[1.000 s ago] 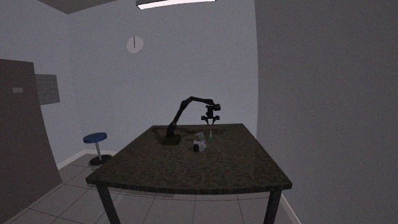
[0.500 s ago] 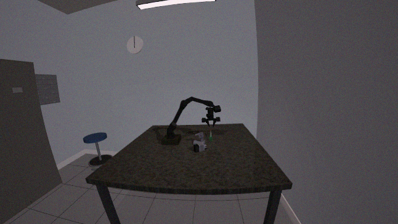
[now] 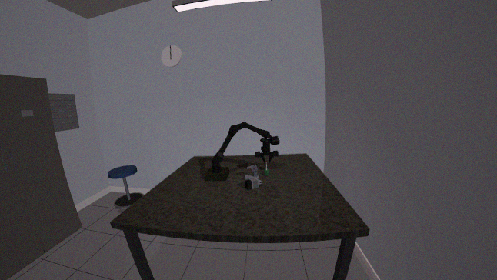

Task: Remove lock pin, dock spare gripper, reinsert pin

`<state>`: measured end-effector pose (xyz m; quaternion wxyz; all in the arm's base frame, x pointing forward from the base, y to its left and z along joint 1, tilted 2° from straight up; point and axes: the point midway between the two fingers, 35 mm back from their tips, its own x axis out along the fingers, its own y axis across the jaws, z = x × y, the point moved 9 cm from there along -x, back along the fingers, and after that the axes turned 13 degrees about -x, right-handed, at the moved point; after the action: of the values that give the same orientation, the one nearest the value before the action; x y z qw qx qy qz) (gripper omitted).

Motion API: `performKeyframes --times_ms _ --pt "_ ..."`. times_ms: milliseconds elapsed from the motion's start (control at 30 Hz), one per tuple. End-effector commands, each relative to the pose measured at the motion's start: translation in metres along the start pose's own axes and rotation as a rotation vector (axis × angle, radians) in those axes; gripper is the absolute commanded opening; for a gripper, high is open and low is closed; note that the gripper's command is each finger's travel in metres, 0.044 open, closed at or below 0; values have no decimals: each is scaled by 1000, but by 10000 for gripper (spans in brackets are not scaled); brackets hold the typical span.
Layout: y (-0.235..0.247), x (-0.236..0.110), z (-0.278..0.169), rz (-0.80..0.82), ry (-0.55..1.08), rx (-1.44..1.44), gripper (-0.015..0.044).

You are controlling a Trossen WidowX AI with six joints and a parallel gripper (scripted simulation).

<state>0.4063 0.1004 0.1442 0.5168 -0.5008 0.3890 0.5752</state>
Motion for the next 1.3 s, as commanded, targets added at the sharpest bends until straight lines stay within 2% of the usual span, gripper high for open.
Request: performKeyframes --times_ms 0,867,1267 --pt "2 11 -2 12 -2 0 180" --pt "7 52 -9 13 -2 0 180" --pt "7 53 -9 13 -2 0 180"
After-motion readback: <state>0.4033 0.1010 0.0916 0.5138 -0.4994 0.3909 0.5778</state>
